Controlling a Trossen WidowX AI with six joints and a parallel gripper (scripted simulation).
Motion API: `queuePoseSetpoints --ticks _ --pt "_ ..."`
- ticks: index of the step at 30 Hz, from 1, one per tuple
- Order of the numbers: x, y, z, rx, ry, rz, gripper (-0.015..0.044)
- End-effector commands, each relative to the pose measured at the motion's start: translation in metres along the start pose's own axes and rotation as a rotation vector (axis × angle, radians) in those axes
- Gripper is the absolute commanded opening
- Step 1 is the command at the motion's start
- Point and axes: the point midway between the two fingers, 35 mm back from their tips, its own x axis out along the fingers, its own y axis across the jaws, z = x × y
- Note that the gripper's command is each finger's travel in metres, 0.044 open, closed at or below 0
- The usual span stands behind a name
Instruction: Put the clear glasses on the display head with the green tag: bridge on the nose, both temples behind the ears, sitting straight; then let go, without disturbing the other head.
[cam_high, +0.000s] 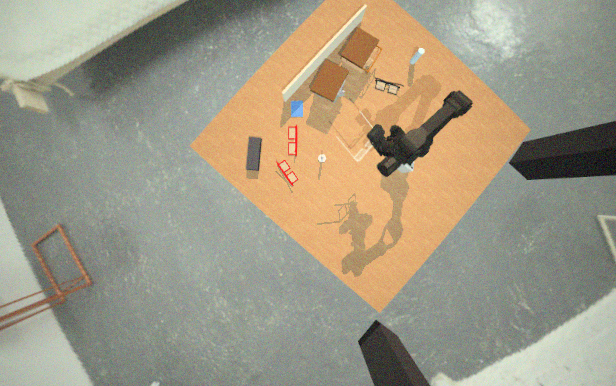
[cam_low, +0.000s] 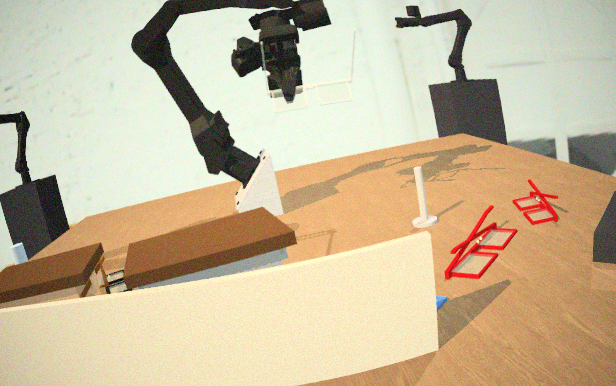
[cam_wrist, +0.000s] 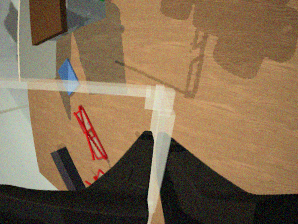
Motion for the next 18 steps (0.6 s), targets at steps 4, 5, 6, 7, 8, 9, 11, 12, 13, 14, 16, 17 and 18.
queuePoseSetpoints --ticks 4,5,6,7,8,9,11,12,13,14,16,17,18 --pt "-0.0005 -0.0014 0.0011 0.011 0.001 0.005 0.0000" --pt "-0.0005 -0.0014 0.0011 0.011 0.001 0.005 0.0000" --pt "-0.0005 -0.0014 0.0011 0.011 0.001 0.005 0.0000" --pt "-0.0005 -0.0014 0.0011 0.011 0.001 0.005 0.0000" --pt "-0.0005 -0.0014 0.0011 0.011 0.001 0.005 0.0000" --pt "-0.0005 -0.0014 0.0011 0.011 0.001 0.005 0.0000" --pt "-0.0005 -0.0014 0.0011 0.011 0.001 0.005 0.0000" --pt "-0.0005 -0.0014 0.0011 0.011 0.001 0.005 0.0000" --pt "-0.0005 -0.0014 0.0011 0.011 0.001 0.005 0.0000" --pt "-0.0005 -0.0014 0.0011 0.011 0.001 0.005 0.0000" --pt "-0.0005 -0.0014 0.0011 0.011 0.001 0.005 0.0000" --pt "-0.0005 -0.0014 0.0011 0.011 0.001 0.005 0.0000" --pt "-0.0005 -0.0014 0.0011 0.011 0.001 0.005 0.0000"
